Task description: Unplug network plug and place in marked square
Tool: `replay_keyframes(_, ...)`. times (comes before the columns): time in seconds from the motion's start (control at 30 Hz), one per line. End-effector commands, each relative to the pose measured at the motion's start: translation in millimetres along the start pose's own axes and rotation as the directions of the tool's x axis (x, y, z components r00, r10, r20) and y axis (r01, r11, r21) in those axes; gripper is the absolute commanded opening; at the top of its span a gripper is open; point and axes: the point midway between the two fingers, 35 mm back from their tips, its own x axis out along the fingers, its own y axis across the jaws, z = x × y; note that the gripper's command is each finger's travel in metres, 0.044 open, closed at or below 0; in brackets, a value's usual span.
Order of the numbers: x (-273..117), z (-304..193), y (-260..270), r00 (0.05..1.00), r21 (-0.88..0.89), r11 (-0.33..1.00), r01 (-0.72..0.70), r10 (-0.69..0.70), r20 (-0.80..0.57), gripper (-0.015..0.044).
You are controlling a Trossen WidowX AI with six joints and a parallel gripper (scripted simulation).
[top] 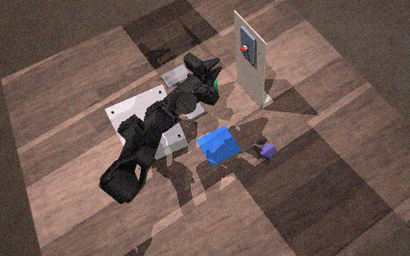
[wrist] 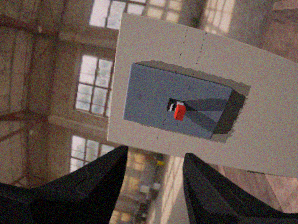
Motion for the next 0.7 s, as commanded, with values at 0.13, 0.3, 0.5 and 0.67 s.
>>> replay_keyframes(0.13, -12.5, -25.1, -17.4, 0.999, 0.102, 0.994, 0.032, -0.029, -0.034, 0.0156)
replay_keyframes(0.3, -8.0, -23.6, -16.9, 0.999, 0.102, 0.994, 0.032, -0.029, -0.034, 0.0156)
replay_keyframes(0.5, 11.1, -18.1, -16.3, 0.999, 0.102, 0.994, 0.032, -0.028, -0.034, 0.0156)
replay_keyframes(0.67, 27.5, -14.4, -17.4, 0.999, 0.102, 0.994, 0.031, -0.028, -0.033, 0.0156)
